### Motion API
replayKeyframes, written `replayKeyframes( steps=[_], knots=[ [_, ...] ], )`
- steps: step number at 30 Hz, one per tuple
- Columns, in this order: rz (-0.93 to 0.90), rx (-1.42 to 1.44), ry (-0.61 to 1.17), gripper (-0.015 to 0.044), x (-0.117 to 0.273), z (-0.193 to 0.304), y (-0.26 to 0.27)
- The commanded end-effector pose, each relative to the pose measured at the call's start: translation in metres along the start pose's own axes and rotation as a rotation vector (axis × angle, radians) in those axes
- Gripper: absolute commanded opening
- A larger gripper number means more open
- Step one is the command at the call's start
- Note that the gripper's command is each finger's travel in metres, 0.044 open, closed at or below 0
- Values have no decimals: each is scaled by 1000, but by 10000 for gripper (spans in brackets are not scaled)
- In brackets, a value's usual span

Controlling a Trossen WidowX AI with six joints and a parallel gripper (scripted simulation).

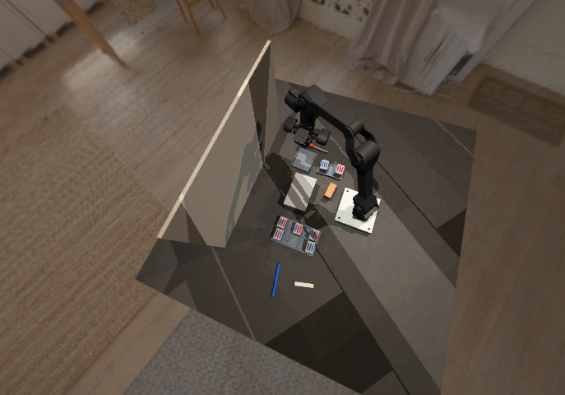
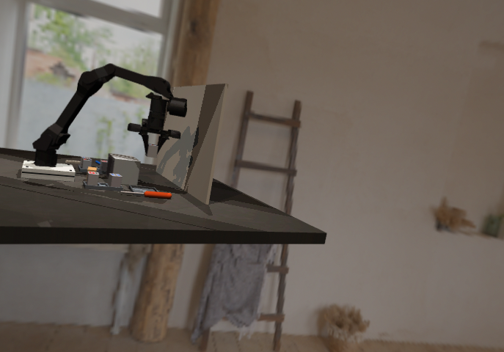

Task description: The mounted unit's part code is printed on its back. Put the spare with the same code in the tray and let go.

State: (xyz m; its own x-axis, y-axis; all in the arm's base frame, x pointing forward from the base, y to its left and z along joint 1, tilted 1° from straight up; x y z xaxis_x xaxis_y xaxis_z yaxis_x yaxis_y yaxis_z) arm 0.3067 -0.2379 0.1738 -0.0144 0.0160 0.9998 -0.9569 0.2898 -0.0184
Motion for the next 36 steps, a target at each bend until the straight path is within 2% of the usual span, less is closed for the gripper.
replayKeyframes(
  steps=[1,36],
  knots=[
    [2,4,0,0,-4,0,-1],
    [2,4,0,0,-30,1,-4]
  ],
)
Point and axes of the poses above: the point midway between the two fingers, 35 mm back from their tips, its own x axis back along the fingers, its own y axis across the jaws, z = x × y, the point moved 2 cm from there along x, back along the fingers, and after that the axes turned 4 degrees about -x, right-handed, at the moved point
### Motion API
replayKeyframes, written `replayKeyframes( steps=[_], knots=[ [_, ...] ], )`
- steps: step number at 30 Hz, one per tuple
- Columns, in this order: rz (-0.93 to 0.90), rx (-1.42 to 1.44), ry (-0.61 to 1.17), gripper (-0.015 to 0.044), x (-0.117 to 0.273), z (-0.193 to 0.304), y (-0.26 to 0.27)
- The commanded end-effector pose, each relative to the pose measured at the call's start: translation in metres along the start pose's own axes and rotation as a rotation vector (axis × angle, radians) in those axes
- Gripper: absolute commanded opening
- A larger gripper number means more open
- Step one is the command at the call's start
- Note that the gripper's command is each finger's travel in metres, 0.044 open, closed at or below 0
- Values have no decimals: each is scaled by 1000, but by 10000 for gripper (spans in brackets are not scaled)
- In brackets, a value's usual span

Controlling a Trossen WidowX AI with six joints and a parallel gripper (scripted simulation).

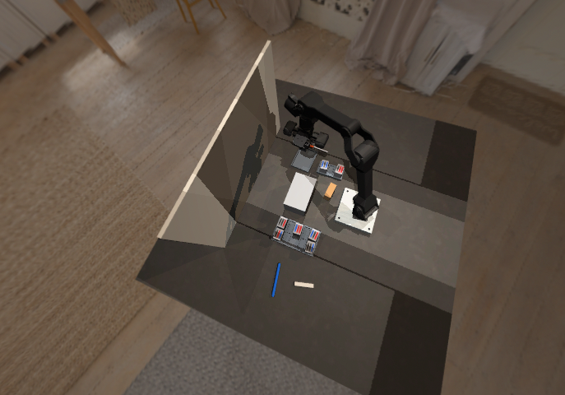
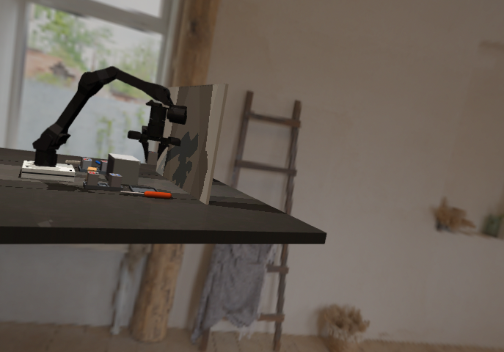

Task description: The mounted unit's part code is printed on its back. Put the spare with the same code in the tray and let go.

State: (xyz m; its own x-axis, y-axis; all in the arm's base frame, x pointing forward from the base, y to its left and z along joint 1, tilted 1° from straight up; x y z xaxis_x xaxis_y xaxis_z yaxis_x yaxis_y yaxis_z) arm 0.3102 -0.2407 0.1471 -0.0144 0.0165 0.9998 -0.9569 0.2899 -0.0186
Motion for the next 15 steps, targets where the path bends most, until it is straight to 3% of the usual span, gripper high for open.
replayKeyframes(
  steps=[1,15],
  knots=[
    [2,4,-1,0,-4,0,0],
    [2,4,-1,0,-14,0,-1]
  ],
)
Point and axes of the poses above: the point midway between the two fingers, 35 mm back from their tips, its own x axis back along the fingers, its own y axis across the jaws, z = x × y, the point moved 2 cm from there along x, back along the fingers, and after that the axes turned 4 degrees about -x, right-handed, at the moved point
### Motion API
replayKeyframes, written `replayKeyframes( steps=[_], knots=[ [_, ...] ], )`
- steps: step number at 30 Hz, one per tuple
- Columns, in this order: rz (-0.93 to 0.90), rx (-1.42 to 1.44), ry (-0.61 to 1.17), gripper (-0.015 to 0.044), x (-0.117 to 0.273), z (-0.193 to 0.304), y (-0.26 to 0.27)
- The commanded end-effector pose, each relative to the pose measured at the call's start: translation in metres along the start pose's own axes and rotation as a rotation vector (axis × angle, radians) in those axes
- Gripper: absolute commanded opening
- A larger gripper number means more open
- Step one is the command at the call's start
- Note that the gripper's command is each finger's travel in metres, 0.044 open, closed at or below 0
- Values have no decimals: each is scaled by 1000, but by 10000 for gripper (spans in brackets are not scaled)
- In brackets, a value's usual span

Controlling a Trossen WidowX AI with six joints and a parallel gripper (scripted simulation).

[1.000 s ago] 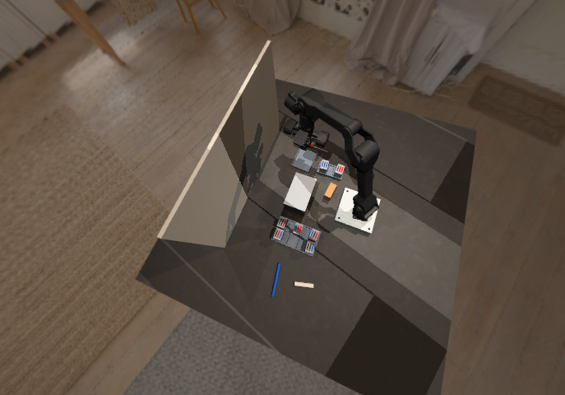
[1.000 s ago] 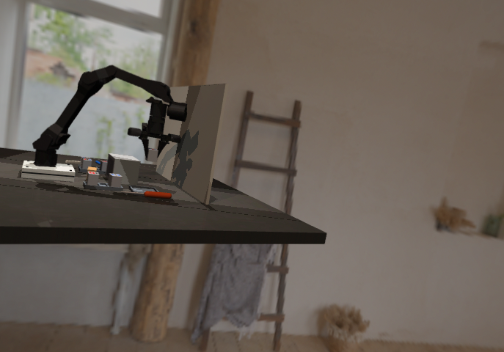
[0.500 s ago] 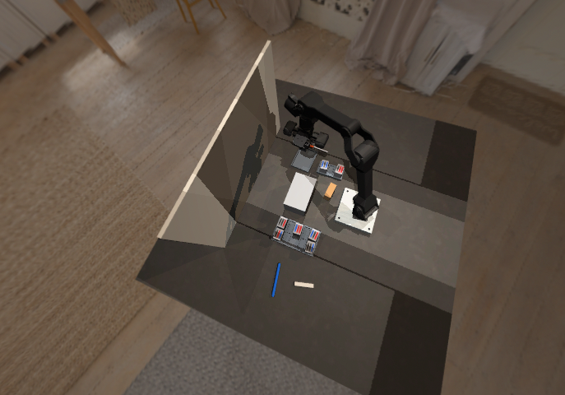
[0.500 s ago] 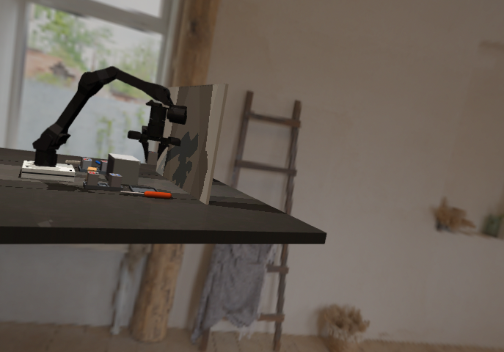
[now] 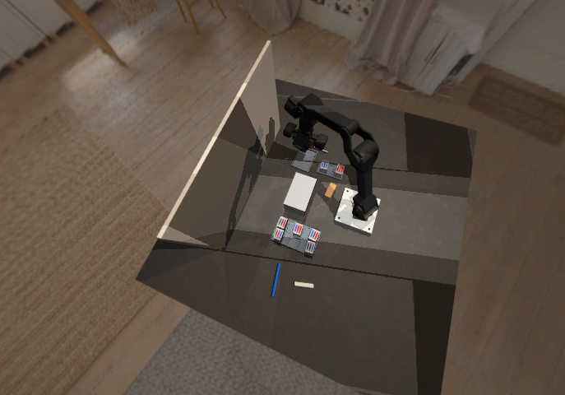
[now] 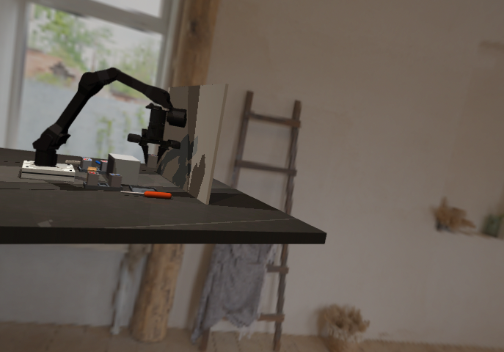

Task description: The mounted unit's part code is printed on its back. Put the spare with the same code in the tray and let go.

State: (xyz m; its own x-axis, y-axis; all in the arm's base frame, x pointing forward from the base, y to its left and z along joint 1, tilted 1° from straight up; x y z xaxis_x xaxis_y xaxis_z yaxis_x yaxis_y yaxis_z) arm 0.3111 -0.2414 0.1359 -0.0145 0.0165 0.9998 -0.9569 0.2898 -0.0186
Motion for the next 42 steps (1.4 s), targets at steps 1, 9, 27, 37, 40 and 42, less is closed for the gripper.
replayKeyframes(
  steps=[1,9,27,37,40,42],
  knots=[
    [2,4,-1,0,-4,0,0],
    [2,4,-1,0,-10,0,0],
    [2,4,-1,0,-23,0,0],
    [2,4,-1,0,-30,0,0],
    [2,4,-1,0,-33,0,0],
    [2,4,-1,0,-34,0,0]
  ],
)
Point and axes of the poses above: the point midway between the two fingers, 35 mm back from their tips, its own x axis back along the fingers, its own y axis across the jaws, z = x × y, the point moved 2 cm from there along x, back along the fingers, and after that the axes turned 4 degrees about -x, right-handed, at the moved point
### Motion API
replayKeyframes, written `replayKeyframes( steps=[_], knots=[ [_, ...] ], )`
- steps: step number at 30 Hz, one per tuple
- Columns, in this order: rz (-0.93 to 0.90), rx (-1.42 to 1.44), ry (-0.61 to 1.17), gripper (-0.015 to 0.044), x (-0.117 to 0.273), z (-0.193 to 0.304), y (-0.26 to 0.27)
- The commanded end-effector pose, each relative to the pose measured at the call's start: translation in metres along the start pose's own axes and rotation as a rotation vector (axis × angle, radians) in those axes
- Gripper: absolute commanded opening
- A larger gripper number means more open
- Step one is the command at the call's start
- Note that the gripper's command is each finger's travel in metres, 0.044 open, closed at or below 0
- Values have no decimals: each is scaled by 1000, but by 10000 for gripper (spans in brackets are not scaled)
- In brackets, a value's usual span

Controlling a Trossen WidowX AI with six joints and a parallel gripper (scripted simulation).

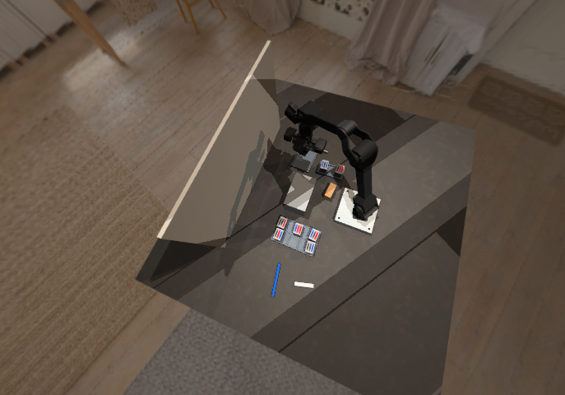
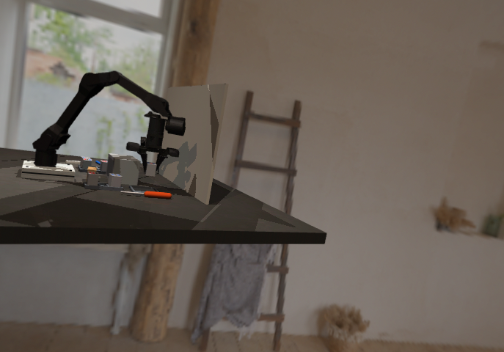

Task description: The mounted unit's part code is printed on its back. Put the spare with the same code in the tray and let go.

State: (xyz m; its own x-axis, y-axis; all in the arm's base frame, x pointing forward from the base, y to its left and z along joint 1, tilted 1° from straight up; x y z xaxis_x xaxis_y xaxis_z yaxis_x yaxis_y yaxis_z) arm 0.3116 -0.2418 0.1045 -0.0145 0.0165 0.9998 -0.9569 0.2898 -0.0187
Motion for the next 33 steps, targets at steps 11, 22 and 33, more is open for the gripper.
replayKeyframes(
  steps=[11,22,33],
  knots=[
    [2,4,-1,0,-11,0,1],
    [2,4,-1,0,-19,-1,2],
    [1,4,-1,0,-27,-1,3]
  ],
)
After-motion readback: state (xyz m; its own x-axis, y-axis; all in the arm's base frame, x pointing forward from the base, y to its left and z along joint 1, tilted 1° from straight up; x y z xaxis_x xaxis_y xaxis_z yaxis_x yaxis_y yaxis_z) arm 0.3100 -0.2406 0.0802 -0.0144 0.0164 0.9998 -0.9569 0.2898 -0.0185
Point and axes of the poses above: the point midway between the two fingers, 35 mm back from their tips, its own x axis back along the fingers, its own y axis across the jaws, z = x × y, the point moved 2 cm from there along x, back along the fingers, and after that the axes turned 4 degrees about -x, right-handed, at the moved point
